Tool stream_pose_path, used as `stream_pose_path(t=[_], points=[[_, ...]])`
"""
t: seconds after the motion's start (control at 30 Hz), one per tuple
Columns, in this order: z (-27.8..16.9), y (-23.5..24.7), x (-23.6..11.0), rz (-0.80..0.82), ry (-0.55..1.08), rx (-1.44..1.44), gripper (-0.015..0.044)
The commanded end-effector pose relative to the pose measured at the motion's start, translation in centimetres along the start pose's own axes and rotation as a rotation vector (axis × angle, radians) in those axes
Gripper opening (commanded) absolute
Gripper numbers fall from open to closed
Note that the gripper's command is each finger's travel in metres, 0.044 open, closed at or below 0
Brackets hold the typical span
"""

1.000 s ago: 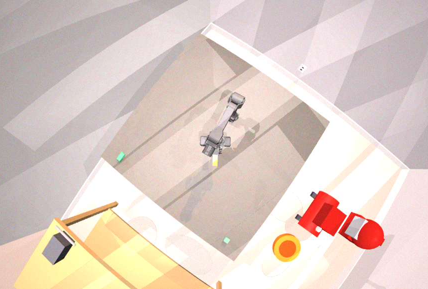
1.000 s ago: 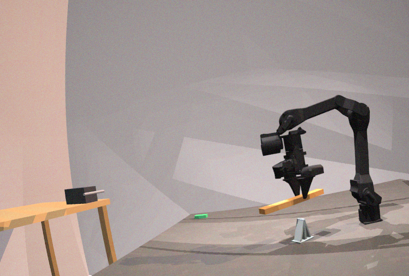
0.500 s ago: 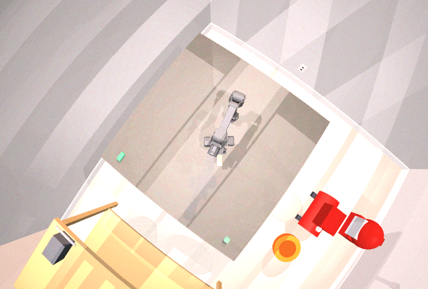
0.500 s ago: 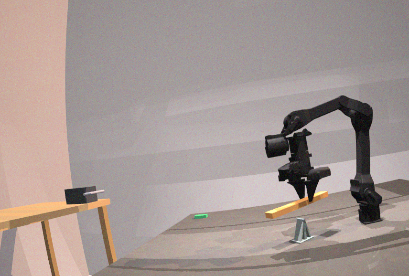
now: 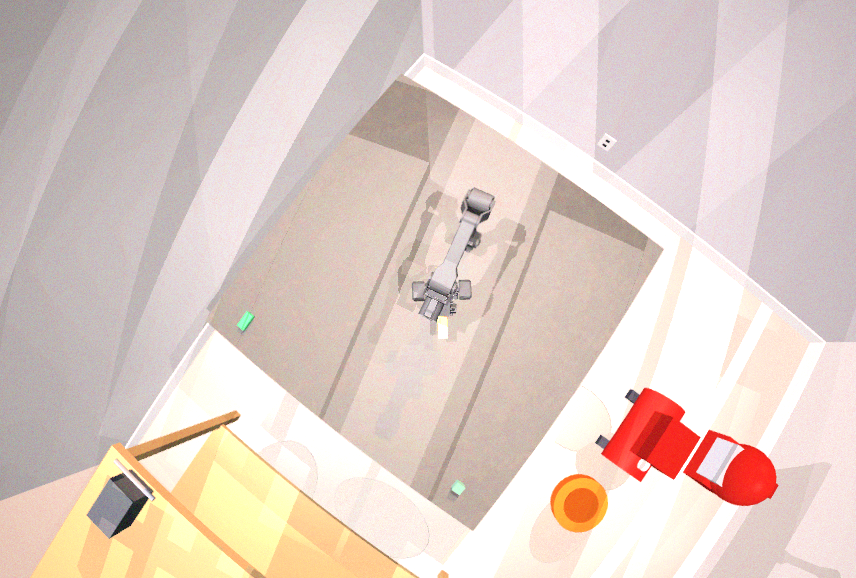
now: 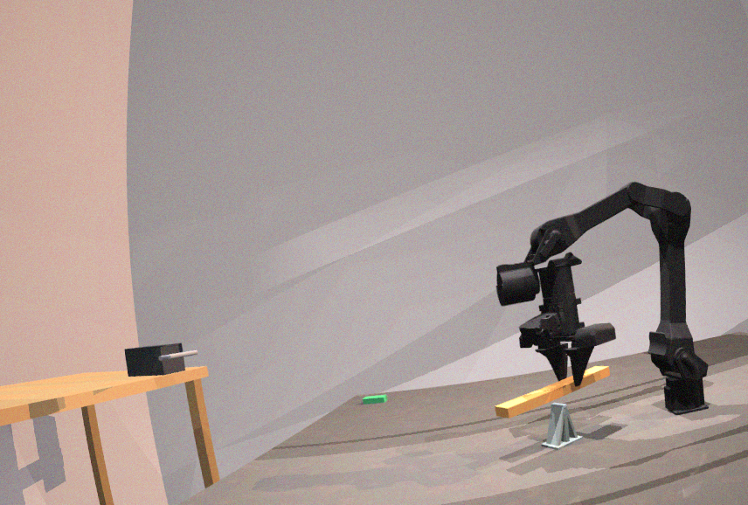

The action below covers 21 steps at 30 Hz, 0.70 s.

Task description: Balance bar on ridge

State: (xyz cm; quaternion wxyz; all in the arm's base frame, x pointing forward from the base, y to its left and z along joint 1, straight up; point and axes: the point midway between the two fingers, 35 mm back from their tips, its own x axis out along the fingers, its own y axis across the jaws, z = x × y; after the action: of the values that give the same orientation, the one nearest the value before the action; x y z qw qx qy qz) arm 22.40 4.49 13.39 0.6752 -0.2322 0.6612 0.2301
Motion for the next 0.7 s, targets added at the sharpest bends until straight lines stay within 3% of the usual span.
stream_pose_path(t=[0.0, 0.67], points=[[-0.01, -0.08, 0.64, -0.001, -0.001, -0.002, 0.0], [-0.01, -0.1, 1.01, -0.001, -0.001, -0.002, 0.0]])
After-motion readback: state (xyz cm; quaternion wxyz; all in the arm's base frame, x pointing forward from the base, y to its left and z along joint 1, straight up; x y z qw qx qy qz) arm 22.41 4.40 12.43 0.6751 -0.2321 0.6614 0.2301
